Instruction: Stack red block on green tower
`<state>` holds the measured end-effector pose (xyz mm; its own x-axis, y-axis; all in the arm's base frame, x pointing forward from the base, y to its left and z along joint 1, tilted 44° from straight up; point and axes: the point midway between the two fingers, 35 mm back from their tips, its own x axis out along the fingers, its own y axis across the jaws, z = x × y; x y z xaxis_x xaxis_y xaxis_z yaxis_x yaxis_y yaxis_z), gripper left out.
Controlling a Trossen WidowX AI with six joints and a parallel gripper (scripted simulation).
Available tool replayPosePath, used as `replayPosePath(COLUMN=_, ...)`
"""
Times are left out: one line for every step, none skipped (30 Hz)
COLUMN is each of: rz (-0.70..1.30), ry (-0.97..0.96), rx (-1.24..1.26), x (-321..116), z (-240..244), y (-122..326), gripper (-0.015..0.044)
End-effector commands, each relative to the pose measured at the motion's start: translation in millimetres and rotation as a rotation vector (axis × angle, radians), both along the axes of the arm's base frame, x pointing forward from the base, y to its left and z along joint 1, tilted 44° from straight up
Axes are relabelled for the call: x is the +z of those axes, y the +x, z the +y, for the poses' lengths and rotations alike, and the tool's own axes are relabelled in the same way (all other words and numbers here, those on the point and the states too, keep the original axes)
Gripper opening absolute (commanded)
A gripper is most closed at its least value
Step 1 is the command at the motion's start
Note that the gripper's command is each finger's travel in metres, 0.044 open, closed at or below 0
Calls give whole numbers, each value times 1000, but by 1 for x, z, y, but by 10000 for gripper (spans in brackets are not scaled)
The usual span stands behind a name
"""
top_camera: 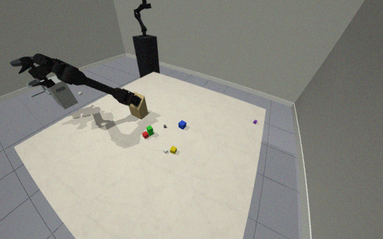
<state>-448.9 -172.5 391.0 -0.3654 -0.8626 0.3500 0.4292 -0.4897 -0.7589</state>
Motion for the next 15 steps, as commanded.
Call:
replayPosePath(rz=0, ry=0, rx=1, x=0, z=-1, y=0, gripper=426)
replayPosePath(rz=-2, ry=-1, rx=4, x=0, z=-3, y=1, gripper=440)
replayPosePath(rz=-4, ry=-3, rx=10, x=1, z=-8, y=3, gripper=440)
replayPosePath(rz=-6, ry=-5, rx=18, x=1, z=-14, y=5, gripper=440)
replayPosePath(rz=-10, ry=-8, rx=28, x=2, z=-21, y=8, gripper=440)
replayPosePath(rz=-14, ry=-11, rx=40, x=3, z=-30, y=12, gripper=440)
replayPosePath(rz=-19, ry=-14, rx=53, x=4, z=-40, y=17, gripper=440)
replayPosePath(rz=-24, ry=-17, rx=66, x=5, z=-50, y=22, gripper=440)
replayPosePath(rz=-30, ry=-20, rx=79, x=6, z=-59, y=27, gripper=440)
replayPosePath(rz=-35, ry=-22, rx=92, x=7, z=-69, y=32, gripper=440)
replayPosePath(rz=-40, ry=-24, rx=105, x=8, z=-78, y=38, gripper=440)
replayPosePath(rz=-46, ry=-26, rx=117, x=8, z=-87, y=43, gripper=440)
replayPosePath(rz=-51, ry=-28, rx=130, x=9, z=-96, y=49, gripper=440)
replayPosePath(rz=-57, ry=-29, rx=143, x=10, z=-105, y=55, gripper=440)
replayPosePath(rz=-62, ry=-30, rx=155, x=10, z=-114, y=62, gripper=440)
